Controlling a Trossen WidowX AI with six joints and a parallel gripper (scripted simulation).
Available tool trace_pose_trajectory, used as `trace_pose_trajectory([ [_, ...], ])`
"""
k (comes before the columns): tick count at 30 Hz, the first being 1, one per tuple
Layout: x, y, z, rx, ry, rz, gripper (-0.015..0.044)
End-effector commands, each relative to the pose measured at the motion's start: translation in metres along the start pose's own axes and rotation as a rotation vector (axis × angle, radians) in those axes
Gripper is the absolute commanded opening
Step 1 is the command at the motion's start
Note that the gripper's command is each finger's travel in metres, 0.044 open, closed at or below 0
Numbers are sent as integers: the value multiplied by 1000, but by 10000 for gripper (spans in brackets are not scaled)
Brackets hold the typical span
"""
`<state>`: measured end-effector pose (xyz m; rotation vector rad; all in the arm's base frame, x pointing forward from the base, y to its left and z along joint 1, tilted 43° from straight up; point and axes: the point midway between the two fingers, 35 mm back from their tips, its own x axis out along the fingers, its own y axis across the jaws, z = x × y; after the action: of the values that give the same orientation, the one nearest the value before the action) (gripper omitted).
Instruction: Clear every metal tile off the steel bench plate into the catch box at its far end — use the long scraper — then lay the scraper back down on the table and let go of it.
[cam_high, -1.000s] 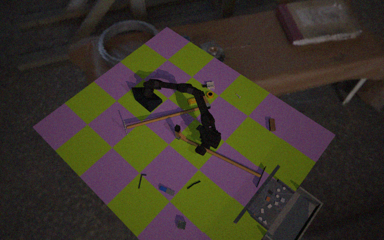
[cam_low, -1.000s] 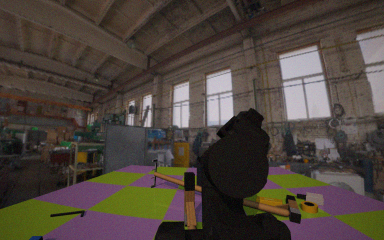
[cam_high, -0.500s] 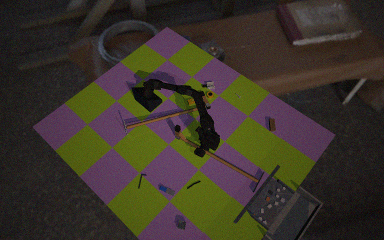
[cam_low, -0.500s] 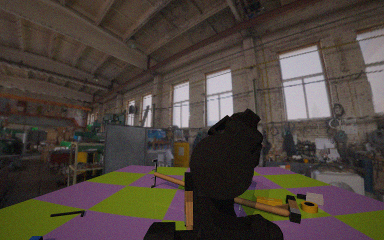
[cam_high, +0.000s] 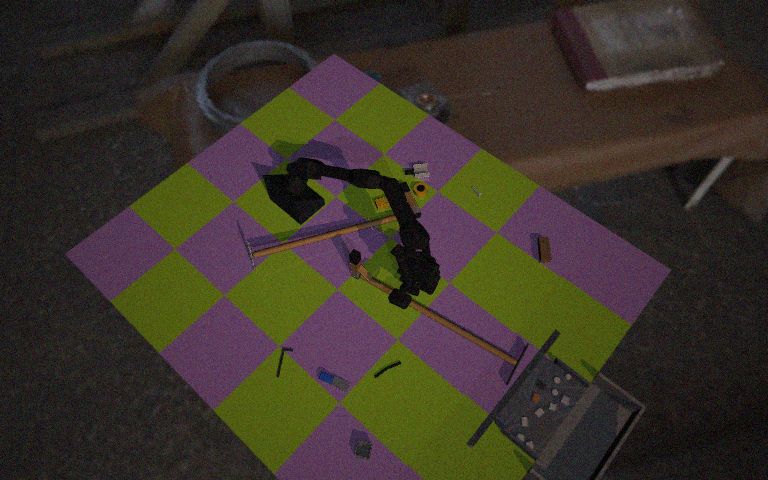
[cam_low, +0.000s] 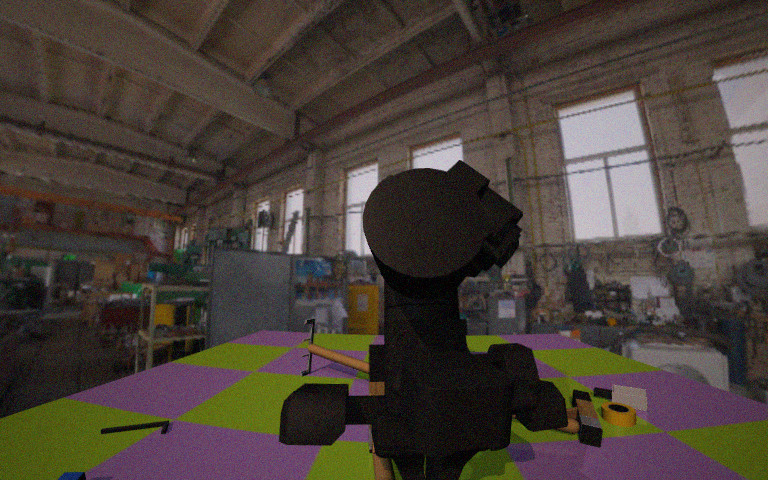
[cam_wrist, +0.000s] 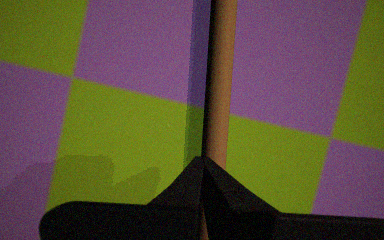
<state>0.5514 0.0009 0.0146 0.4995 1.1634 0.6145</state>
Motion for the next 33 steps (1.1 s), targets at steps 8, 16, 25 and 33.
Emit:
trace_pose_trajectory([
  [8,-11,1,3,-9,-6,2,0],
  [16,-11,0,3,-4,-6,-2,0],
  [25,-11,0,3,-4,-7,-2,0],
  [33,-11,0,3,-4,-7,-2,0],
])
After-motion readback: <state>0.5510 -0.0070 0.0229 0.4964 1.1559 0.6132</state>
